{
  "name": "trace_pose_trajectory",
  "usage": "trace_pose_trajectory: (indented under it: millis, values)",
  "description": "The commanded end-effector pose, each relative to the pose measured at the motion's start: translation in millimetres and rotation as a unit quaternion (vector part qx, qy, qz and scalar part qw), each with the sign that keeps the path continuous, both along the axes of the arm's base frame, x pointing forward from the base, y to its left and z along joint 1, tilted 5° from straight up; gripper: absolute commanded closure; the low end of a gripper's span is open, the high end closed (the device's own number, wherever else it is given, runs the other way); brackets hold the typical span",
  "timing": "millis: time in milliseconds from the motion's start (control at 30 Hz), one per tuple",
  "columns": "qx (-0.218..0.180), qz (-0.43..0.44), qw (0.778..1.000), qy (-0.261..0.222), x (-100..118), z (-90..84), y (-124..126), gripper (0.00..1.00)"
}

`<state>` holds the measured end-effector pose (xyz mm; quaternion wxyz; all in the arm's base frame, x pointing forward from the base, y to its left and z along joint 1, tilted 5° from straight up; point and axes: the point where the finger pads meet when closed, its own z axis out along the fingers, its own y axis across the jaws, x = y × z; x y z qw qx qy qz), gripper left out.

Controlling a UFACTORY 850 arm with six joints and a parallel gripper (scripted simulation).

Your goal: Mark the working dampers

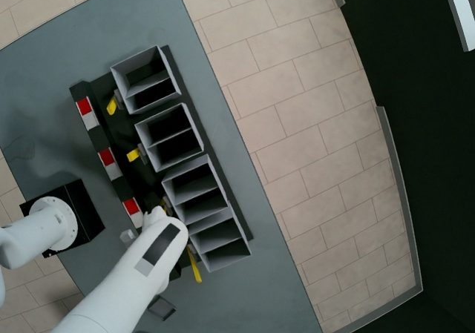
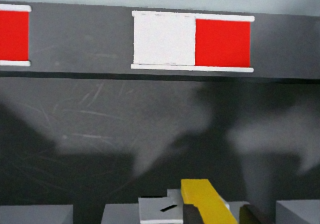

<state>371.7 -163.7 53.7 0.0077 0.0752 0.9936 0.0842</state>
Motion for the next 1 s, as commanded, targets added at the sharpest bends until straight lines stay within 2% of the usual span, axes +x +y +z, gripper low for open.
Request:
trace_pose_trajectory:
  millis: [0, 967]
  values:
    - [0.000, 0.000, 1.000, -0.001, 0.7, 0.4, -0.5, 0.81]
    - [0.019, 0.000, 1.000, -0.004, 0.0, -0.3, -4.4, 0.81]
